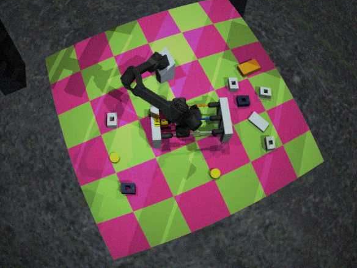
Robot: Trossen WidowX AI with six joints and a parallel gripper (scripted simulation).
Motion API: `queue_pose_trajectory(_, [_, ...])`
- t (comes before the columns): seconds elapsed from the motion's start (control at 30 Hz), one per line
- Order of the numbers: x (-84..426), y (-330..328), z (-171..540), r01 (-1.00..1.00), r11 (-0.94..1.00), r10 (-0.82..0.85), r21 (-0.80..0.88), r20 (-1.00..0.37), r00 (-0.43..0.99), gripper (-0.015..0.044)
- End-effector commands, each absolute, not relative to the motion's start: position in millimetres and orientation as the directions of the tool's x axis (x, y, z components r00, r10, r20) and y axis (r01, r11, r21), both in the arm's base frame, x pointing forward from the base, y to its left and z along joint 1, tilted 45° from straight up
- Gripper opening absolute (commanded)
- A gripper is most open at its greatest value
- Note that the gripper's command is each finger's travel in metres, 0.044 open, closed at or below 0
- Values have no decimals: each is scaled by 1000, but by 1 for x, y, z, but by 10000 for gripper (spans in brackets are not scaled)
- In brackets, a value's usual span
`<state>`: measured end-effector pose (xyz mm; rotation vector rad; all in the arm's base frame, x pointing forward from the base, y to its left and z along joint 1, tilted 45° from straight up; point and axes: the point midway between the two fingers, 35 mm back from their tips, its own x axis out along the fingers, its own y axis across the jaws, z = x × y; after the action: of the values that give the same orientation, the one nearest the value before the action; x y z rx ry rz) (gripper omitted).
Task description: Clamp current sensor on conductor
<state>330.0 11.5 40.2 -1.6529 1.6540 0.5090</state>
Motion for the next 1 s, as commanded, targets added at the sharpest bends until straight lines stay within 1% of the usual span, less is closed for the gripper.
queue_pose_trajectory(0.0, [330, 12, 40, -972, 95, -682, -216, -725, 94, 250])
queue_pose_trajectory(0.2, [330, 12, 40, -972, 95, -682, -216, -725, 94, 250])
queue_pose_trajectory(0.43, [330, 12, 40, -972, 95, -682, -216, -725, 94, 434])
queue_pose_trajectory(0.73, [330, 14, 42, -972, 94, -682, -217, -725, 96, 440])
queue_pose_trajectory(0.97, [312, 82, 113, -961, 58, -687, -269, -710, 157, 440])
